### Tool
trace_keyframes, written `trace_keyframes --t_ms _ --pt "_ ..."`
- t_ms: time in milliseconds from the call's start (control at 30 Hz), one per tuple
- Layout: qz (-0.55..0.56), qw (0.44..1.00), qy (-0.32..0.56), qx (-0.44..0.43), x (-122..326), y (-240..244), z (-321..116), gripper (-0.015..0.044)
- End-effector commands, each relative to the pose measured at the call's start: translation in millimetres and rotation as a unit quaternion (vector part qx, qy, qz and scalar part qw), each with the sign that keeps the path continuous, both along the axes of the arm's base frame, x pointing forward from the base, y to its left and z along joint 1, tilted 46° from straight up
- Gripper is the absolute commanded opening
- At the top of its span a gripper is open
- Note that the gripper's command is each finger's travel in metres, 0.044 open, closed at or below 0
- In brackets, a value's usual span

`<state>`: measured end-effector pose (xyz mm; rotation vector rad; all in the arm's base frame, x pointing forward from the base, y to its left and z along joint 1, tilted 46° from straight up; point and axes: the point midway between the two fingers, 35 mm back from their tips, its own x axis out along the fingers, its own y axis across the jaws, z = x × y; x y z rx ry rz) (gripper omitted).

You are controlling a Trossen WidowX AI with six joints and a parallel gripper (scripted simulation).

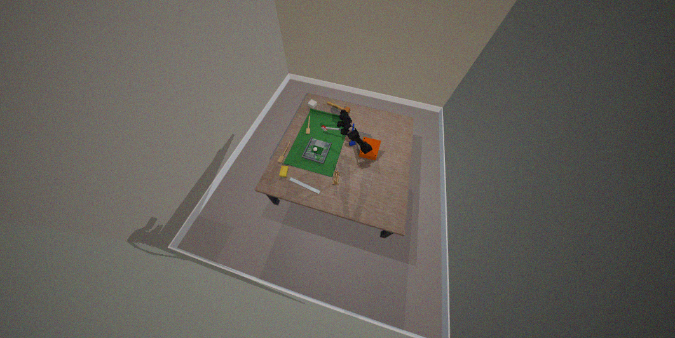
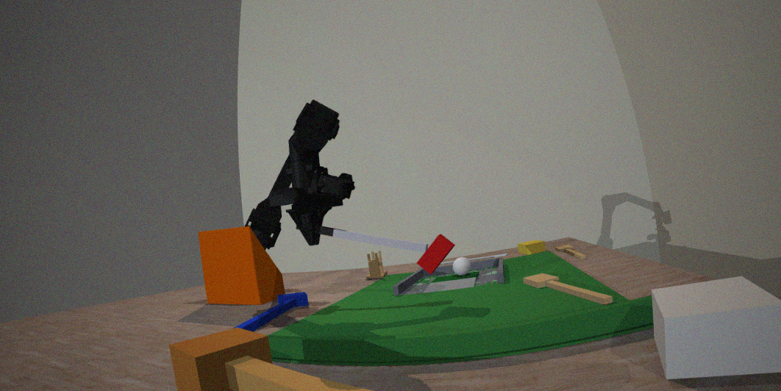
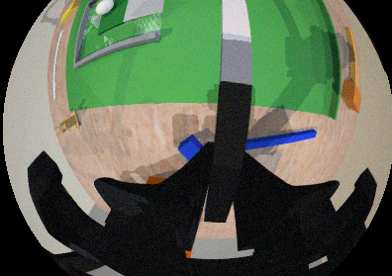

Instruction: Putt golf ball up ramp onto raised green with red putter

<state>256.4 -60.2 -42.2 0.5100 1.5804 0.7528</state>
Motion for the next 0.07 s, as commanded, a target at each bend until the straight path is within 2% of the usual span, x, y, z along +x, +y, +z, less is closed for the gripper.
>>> trace_keyframes --t_ms 0,33 --pt "-0.001 1.0 0.0 0.0 0.4 -0.2 -0.7 0.0" --pt "-0.001 1.0 0.0 0.0 0.4 -0.2 -0.7 0.0"
